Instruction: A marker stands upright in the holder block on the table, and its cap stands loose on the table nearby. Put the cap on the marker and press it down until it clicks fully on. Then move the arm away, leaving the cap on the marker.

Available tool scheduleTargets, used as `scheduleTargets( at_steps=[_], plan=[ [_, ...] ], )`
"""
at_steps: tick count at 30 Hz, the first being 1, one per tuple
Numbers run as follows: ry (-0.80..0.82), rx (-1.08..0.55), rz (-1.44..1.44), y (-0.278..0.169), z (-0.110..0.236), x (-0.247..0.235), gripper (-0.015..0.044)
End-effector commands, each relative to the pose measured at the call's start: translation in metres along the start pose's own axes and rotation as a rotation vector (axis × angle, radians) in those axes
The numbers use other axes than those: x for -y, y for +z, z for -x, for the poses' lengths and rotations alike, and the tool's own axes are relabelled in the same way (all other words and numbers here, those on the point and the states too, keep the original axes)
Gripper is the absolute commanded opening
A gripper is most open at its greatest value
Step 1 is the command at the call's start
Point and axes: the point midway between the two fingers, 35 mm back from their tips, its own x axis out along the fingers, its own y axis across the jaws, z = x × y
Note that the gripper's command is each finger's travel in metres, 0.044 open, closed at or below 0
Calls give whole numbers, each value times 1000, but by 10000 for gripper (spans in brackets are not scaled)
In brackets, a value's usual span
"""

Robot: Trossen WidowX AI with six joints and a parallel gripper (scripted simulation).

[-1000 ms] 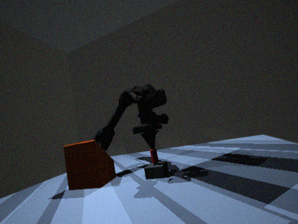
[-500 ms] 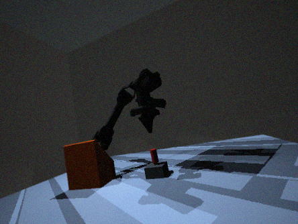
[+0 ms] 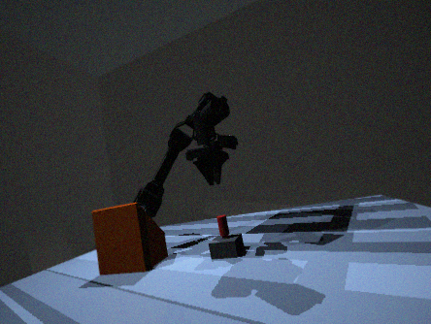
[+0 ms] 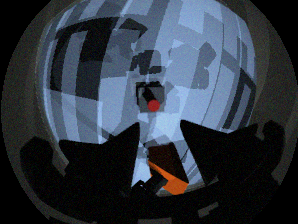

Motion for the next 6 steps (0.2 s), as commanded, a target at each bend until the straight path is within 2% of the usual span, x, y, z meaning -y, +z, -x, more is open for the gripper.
scheduleTargets(
  at_steps=[1, 5, 6],
  plan=[
    [-4, 1, 5, 0, 2, 1, 341],
    [-4, 1, 5, 0, 2, 1, 440],
    [-4, 1, 5, 0, 2, 1, 440]
  ],
)
